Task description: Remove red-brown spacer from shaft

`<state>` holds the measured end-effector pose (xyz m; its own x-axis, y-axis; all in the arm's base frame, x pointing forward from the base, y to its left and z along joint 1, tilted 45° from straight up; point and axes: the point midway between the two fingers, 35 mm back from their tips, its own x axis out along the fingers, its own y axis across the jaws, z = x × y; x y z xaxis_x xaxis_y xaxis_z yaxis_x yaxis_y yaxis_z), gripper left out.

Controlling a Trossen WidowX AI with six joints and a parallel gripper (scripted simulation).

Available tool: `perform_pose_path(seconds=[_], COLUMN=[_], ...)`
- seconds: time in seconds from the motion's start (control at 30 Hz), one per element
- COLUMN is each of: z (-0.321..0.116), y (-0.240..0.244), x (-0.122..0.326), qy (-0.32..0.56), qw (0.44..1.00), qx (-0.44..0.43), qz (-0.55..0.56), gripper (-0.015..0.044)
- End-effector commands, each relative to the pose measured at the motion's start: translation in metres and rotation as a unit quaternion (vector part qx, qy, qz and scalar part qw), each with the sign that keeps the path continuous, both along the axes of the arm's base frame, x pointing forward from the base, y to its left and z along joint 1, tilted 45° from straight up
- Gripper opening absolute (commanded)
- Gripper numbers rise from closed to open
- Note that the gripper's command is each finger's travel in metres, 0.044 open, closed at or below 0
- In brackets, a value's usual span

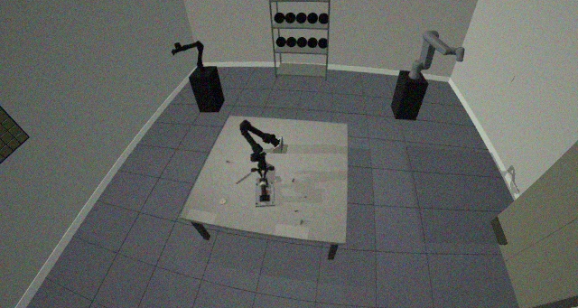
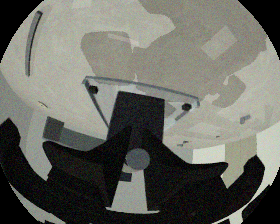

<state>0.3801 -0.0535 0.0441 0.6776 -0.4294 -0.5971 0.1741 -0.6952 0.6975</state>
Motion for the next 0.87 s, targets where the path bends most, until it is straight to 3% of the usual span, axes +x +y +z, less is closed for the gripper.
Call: perform_pose_path(seconds=[0.0, 0.33, 0.83], z=[0.0016, 0.0020, 0.0058], y=[0.0009, 0.0010, 0.0047], x=[0.0038, 0.0046, -0.0054], qy=[-0.004, -0.004, 0.001], qw=[1.000, 1.000, 1.000], qx=[0.003, 0.003, 0.000], qz=[0.000, 0.000, -0.001], gripper=[0.0000, 0.0000, 0.0394])
